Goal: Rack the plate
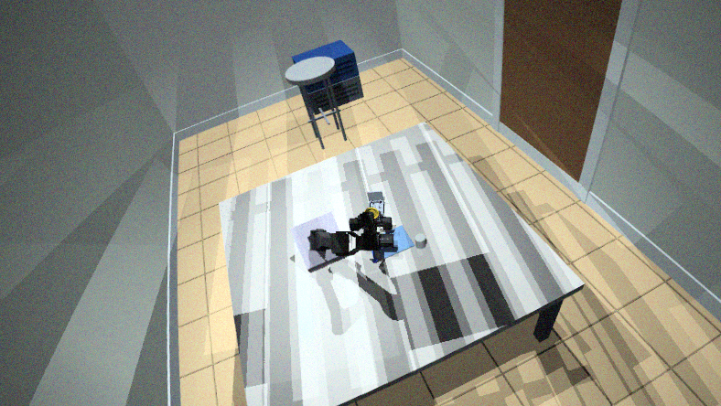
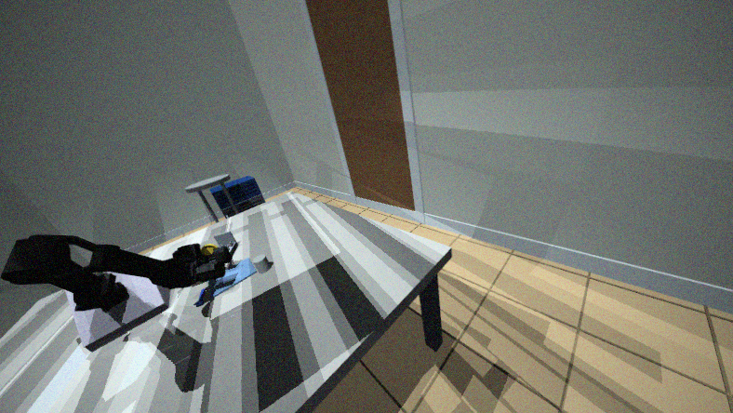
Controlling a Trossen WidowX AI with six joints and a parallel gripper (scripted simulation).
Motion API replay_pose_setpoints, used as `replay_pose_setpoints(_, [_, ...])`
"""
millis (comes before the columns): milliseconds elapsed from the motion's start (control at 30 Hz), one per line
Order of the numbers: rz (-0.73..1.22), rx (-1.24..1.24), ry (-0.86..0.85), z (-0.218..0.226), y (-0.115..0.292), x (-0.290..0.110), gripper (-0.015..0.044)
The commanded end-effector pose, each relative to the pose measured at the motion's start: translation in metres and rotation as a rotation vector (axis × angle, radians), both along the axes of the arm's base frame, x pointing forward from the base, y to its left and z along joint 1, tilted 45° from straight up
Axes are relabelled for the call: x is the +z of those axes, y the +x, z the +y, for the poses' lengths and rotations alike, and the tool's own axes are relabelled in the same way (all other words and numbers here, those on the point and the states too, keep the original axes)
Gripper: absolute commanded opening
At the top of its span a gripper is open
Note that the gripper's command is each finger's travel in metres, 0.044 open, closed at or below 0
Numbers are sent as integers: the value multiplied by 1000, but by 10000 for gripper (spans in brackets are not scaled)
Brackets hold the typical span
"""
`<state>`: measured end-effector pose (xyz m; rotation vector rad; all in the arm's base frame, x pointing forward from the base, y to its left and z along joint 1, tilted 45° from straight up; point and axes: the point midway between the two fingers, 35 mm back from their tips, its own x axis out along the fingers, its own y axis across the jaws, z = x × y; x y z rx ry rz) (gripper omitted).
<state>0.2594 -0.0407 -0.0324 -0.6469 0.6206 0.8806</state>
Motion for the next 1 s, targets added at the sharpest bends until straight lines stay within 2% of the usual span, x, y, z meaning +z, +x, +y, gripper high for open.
replay_pose_setpoints(0, [-76,40,-18,-1,-2,3,0])
replay_pose_setpoints(967, [-73,37,-21,12,16,-12,0])
